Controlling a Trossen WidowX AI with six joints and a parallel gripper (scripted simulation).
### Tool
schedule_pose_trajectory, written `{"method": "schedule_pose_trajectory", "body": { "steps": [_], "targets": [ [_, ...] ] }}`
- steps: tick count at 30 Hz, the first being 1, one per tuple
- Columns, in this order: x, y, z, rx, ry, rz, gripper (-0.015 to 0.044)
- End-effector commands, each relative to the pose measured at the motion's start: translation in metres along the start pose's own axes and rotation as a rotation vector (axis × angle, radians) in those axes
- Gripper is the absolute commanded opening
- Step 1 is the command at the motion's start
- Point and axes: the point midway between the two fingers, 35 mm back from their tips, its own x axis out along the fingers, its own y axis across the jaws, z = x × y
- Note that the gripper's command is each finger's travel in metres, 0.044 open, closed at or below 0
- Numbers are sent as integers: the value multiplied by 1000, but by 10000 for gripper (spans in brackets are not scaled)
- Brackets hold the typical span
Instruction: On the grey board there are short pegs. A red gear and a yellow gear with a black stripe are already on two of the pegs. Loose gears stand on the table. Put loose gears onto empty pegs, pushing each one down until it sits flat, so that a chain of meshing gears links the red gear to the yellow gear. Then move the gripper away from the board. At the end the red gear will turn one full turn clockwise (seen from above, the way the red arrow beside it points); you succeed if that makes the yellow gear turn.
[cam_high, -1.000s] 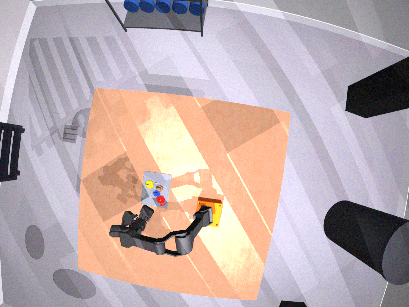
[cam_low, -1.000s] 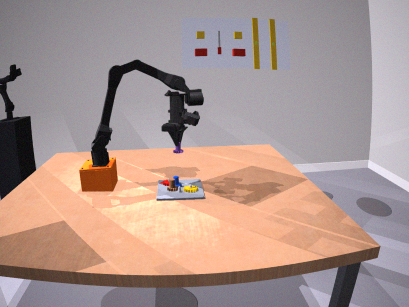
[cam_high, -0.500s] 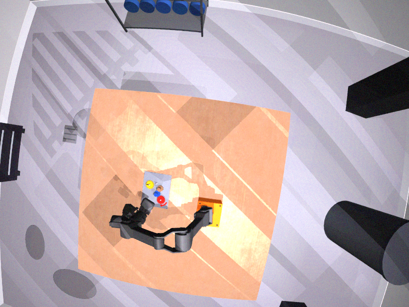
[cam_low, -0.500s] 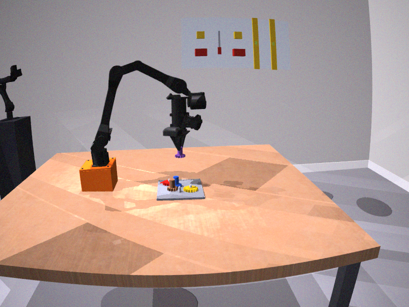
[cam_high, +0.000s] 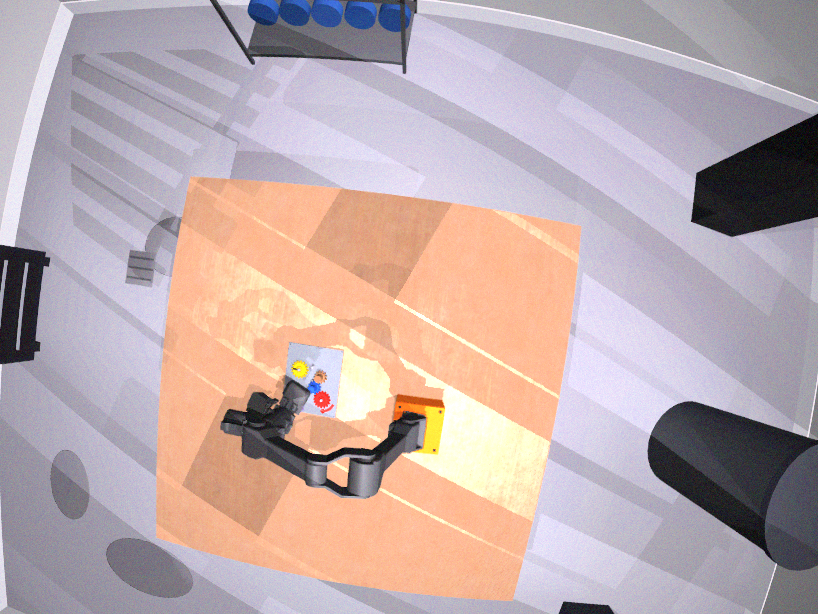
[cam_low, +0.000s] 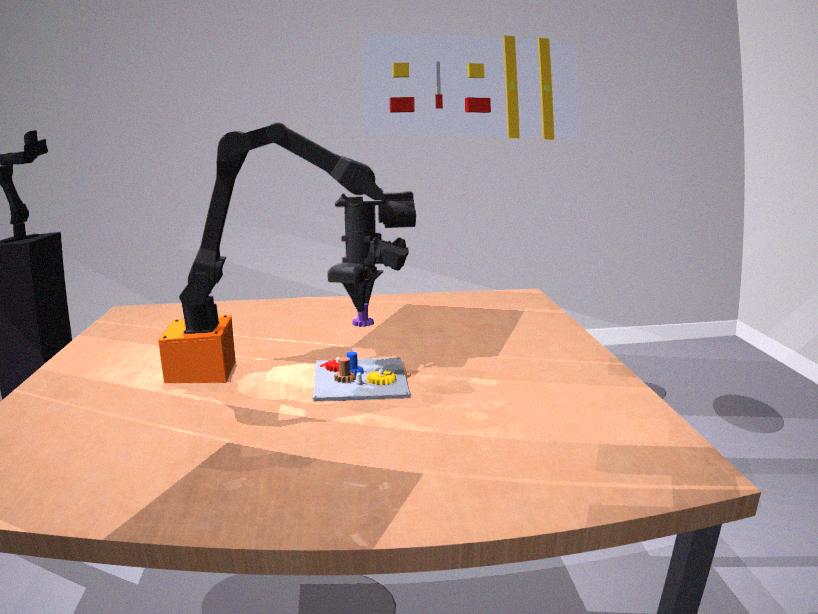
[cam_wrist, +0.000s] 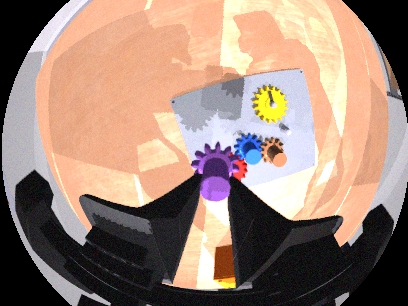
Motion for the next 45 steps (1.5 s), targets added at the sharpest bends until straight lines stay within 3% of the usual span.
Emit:
{"method": "schedule_pose_trajectory", "body": {
  "steps": [1, 45],
  "targets": [
    [4, -10, 3, -8, 0, -7, 0],
    [31, -100, 27, -26, -4, -16, 0]
  ]
}}
